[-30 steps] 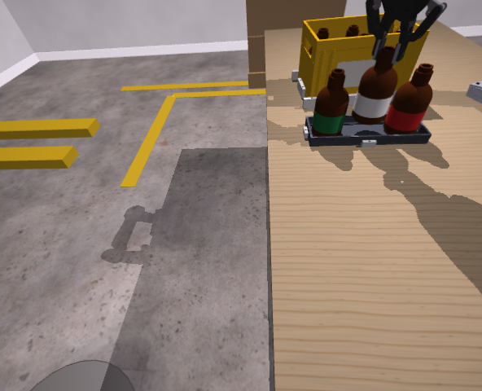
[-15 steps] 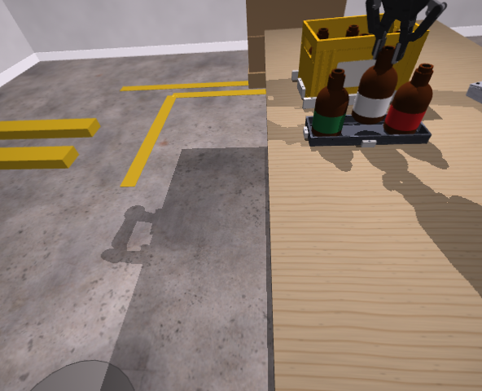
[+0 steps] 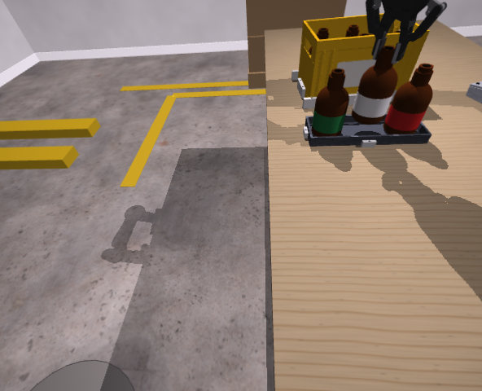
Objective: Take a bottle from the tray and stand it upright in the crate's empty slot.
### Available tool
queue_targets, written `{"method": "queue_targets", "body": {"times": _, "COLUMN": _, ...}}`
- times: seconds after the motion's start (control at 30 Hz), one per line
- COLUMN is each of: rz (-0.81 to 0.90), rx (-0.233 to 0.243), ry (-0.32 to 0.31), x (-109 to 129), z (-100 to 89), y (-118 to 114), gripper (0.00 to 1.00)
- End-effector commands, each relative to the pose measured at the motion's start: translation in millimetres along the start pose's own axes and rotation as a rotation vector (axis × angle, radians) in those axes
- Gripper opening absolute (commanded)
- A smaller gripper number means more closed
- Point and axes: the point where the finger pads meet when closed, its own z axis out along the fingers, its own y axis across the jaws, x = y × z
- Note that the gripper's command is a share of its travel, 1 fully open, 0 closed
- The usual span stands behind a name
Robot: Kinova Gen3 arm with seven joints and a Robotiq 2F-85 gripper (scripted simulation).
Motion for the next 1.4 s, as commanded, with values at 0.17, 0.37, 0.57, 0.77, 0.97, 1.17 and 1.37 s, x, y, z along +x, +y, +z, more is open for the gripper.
{"method": "queue_targets", "body": {"times": 0.17, "rz": 0.0, "rx": 0.001, "ry": -0.002, "x": -0.4, "z": -0.7, "y": 0.0, "gripper": 0.0}}
{"method": "queue_targets", "body": {"times": 0.37, "rz": 0.0, "rx": 0.001, "ry": -0.002, "x": -0.4, "z": -0.8, "y": 0.0, "gripper": 0.0}}
{"method": "queue_targets", "body": {"times": 0.57, "rz": 0.0, "rx": 0.001, "ry": -0.002, "x": -0.4, "z": -1.5, "y": 0.0, "gripper": 0.0}}
{"method": "queue_targets", "body": {"times": 0.77, "rz": 0.0, "rx": 0.001, "ry": -0.002, "x": -0.4, "z": -4.1, "y": 0.0, "gripper": 0.0}}
{"method": "queue_targets", "body": {"times": 0.97, "rz": 0.0, "rx": 0.001, "ry": -0.002, "x": -0.4, "z": -7.9, "y": 0.0, "gripper": 0.0}}
{"method": "queue_targets", "body": {"times": 1.17, "rz": 0.0, "rx": 0.001, "ry": -0.002, "x": -0.4, "z": -13.1, "y": 0.0, "gripper": 0.0}}
{"method": "queue_targets", "body": {"times": 1.37, "rz": 0.0, "rx": 0.001, "ry": -0.002, "x": -0.4, "z": -20.2, "y": 0.0, "gripper": 0.0}}
